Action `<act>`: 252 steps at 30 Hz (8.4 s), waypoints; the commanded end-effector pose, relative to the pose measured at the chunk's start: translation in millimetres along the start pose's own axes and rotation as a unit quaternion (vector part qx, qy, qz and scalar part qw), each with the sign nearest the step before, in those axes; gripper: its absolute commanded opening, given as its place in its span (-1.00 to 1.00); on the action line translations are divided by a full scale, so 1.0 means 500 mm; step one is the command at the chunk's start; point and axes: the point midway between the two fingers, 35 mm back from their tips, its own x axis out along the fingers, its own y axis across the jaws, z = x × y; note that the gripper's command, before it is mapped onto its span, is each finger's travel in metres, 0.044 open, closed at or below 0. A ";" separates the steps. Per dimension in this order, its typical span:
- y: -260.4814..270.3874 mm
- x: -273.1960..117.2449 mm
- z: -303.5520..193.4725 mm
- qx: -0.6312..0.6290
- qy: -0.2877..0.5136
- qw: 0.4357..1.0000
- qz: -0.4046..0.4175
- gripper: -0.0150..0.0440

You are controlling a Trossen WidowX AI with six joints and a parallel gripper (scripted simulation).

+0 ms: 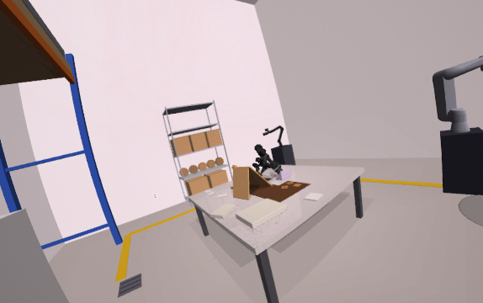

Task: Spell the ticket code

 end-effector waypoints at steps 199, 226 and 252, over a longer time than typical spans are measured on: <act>-0.267 -0.031 0.003 -0.004 0.000 1.000 0.000 0.51; -0.264 -0.063 -0.002 -0.004 0.001 1.000 0.000 0.51; -0.263 -0.083 -0.002 -0.007 0.002 1.000 0.002 0.15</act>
